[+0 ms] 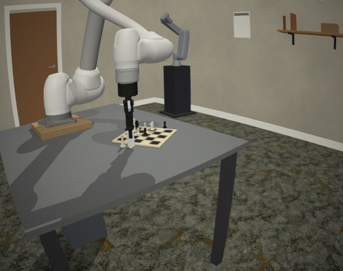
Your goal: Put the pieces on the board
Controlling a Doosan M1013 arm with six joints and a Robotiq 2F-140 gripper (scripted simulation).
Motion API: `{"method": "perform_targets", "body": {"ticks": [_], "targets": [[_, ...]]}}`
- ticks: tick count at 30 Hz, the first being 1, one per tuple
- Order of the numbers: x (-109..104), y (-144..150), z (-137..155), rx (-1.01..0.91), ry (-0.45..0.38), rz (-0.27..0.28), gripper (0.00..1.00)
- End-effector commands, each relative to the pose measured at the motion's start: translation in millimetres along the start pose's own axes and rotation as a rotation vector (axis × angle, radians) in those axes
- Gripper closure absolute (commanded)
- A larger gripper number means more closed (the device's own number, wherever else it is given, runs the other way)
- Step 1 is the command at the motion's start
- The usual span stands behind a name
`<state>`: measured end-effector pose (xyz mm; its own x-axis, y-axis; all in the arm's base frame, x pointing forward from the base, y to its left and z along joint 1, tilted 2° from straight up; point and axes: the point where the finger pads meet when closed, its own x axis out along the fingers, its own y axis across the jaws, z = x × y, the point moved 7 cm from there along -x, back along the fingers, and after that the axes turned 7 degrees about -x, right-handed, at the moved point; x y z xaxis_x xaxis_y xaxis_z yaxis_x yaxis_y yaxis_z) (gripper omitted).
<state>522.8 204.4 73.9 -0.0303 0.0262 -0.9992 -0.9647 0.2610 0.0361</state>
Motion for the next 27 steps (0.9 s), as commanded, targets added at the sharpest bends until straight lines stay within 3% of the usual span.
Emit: {"method": "perform_targets", "body": {"ticks": [1, 27], "targets": [[1.9, 0.0, 0.1, 0.000, 0.000, 0.000, 0.80], [4.7, 0.0, 0.1, 0.000, 0.000, 0.000, 0.80]]}}
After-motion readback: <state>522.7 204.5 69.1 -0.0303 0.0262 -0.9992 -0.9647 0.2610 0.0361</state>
